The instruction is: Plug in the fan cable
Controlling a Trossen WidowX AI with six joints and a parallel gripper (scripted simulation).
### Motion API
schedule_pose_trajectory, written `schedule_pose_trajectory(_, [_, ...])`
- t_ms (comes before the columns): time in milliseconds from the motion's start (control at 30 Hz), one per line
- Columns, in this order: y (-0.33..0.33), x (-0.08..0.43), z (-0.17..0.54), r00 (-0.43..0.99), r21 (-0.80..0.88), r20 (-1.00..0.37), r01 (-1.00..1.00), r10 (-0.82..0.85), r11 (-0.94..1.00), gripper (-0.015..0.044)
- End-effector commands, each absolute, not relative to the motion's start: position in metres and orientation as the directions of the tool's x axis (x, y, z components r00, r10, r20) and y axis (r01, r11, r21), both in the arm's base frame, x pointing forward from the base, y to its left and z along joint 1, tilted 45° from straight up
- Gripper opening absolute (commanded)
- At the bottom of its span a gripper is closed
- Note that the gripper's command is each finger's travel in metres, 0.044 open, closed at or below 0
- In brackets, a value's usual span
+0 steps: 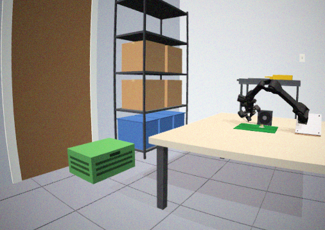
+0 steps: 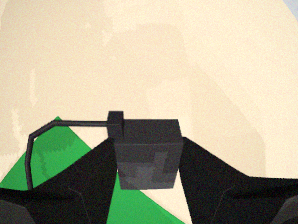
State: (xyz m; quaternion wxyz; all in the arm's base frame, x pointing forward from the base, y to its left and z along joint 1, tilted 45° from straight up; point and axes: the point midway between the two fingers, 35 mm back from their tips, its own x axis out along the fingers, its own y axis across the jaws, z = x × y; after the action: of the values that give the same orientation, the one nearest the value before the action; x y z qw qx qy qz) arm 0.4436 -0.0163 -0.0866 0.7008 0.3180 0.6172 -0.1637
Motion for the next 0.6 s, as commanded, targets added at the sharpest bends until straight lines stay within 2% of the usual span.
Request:
schedule_pose_trajectory(0, [-0.0149,0.4440,-0.0860,0.210,0.239,-0.969,0.628,0.134,0.740,0.0000])
schedule_pose_trajectory(567, [-0.0112,0.4438,-0.0848,0.316,0.235,-0.948,0.648,0.025,0.724,0.0000])
